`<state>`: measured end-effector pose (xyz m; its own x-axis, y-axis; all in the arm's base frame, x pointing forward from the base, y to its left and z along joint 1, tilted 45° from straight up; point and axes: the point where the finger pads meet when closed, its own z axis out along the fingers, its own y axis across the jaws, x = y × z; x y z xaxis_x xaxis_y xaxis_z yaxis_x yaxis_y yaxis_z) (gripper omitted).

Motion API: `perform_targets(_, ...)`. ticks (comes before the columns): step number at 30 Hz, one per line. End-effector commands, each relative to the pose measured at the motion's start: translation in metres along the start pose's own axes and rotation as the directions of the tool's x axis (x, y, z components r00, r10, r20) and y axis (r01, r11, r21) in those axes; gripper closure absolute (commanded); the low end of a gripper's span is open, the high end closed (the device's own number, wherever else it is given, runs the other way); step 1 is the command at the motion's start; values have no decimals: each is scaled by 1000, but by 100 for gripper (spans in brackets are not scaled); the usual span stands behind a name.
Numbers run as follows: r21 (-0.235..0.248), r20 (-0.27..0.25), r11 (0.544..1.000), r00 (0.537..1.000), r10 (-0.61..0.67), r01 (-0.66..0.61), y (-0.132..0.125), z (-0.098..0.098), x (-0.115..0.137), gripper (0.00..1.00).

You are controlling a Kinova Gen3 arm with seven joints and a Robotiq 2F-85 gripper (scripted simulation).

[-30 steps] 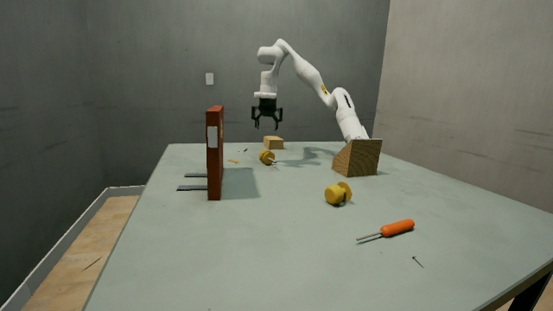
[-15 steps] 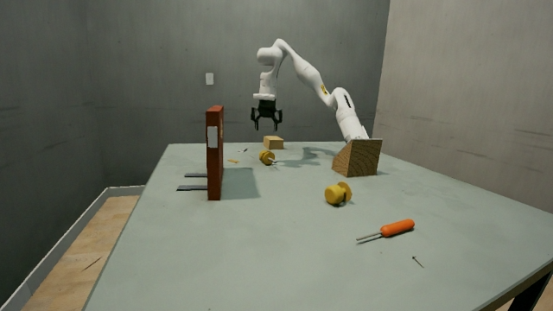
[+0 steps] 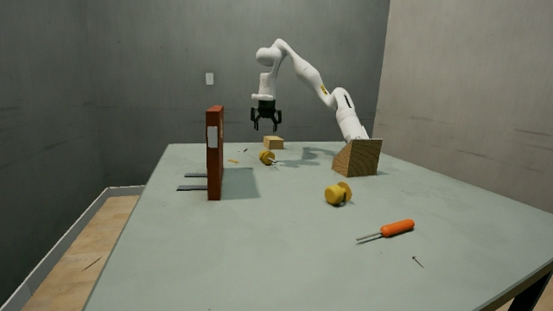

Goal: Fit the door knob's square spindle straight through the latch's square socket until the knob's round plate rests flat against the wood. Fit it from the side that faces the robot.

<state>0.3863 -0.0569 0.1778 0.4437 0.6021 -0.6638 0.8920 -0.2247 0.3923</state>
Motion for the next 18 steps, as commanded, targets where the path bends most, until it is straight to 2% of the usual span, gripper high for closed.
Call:
perform_targets(1, 0, 6, 999, 999, 43, -43, 0, 0, 2, 10)
perform_targets(10, 4, 27, 988, 988, 155, -155, -2, 0, 3, 10)
perform_targets(18, -3, 56, 954, 953, 299, -299, -1, 1, 3, 10)
